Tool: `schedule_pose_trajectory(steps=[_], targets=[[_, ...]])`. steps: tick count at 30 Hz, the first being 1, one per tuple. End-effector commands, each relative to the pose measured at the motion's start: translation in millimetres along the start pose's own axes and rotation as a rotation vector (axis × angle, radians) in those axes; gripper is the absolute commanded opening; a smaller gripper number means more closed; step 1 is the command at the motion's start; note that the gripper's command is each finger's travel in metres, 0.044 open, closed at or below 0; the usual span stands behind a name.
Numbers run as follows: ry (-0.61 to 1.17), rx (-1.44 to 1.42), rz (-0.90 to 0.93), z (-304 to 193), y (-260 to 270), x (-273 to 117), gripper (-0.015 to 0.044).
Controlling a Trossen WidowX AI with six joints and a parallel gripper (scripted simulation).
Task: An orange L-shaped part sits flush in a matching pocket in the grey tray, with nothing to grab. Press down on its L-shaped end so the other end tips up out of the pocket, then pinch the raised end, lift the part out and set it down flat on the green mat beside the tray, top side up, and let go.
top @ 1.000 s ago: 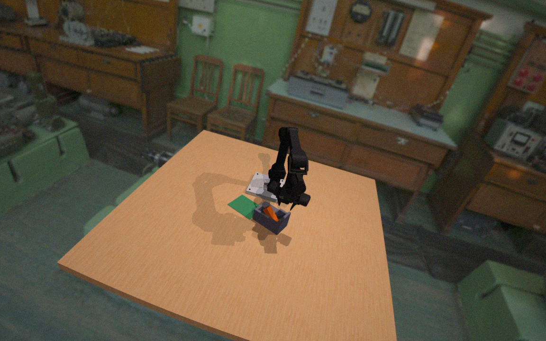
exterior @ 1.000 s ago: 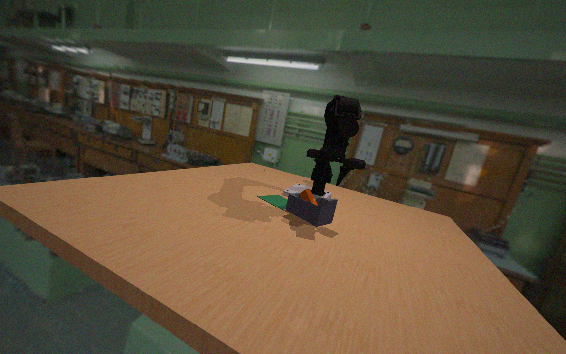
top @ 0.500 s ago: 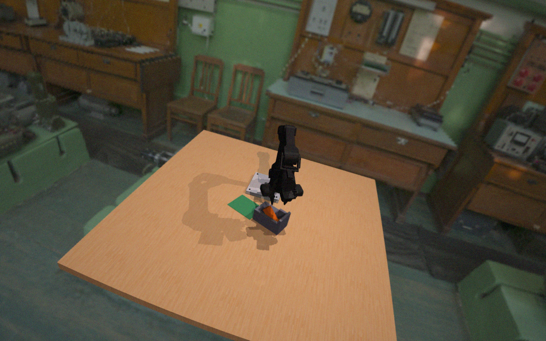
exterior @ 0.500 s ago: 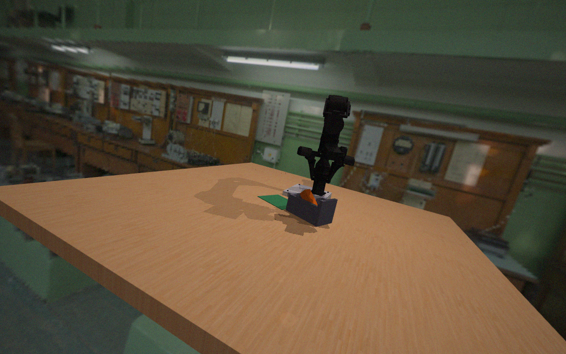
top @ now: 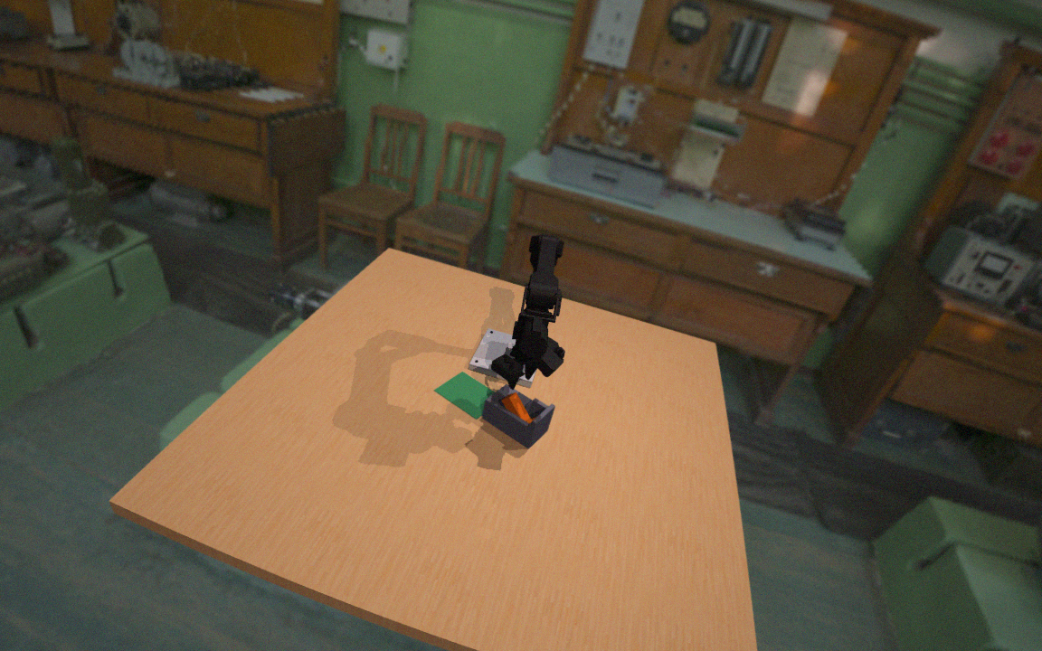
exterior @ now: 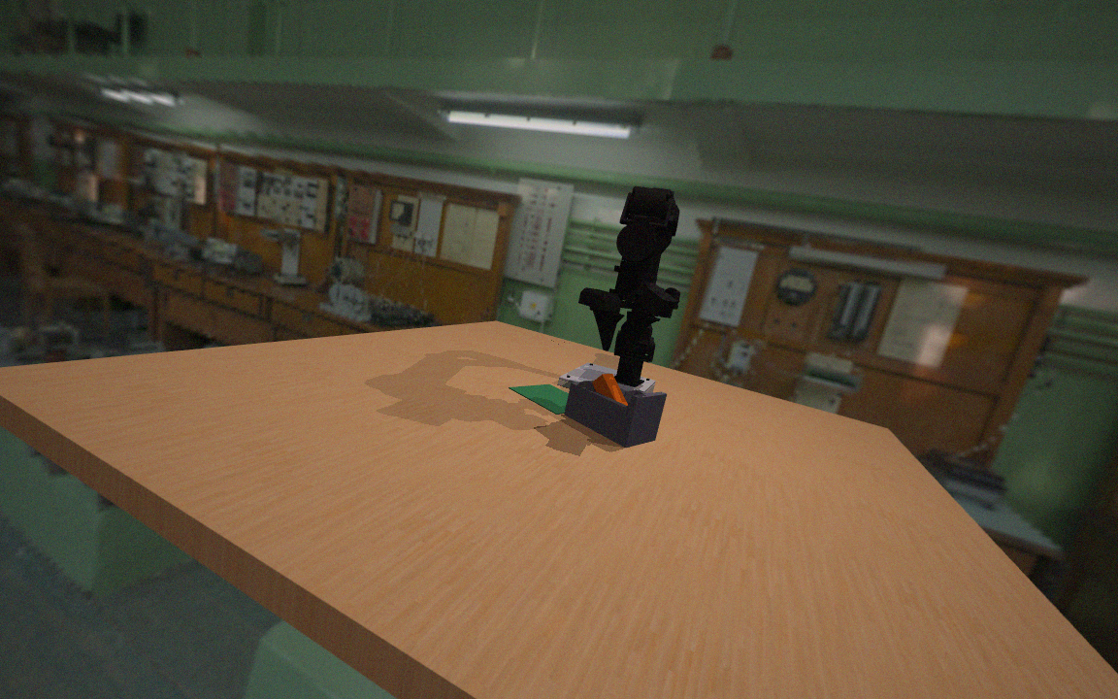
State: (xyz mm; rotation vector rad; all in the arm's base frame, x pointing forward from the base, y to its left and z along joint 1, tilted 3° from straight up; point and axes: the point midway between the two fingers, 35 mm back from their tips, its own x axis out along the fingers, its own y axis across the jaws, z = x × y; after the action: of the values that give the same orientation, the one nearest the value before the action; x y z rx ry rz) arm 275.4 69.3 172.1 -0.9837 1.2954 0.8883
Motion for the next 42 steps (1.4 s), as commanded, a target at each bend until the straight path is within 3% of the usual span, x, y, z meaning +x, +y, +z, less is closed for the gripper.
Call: schedule_pose_trajectory(steps=[1,10,42], targets=[[-0.002,-0.083,0.007,-4,2,0,0.028],[-0.002,-0.083,0.006,-4,2,30,0.028],[-0.002,-0.083,0.006,-4,2,76,0.028]])
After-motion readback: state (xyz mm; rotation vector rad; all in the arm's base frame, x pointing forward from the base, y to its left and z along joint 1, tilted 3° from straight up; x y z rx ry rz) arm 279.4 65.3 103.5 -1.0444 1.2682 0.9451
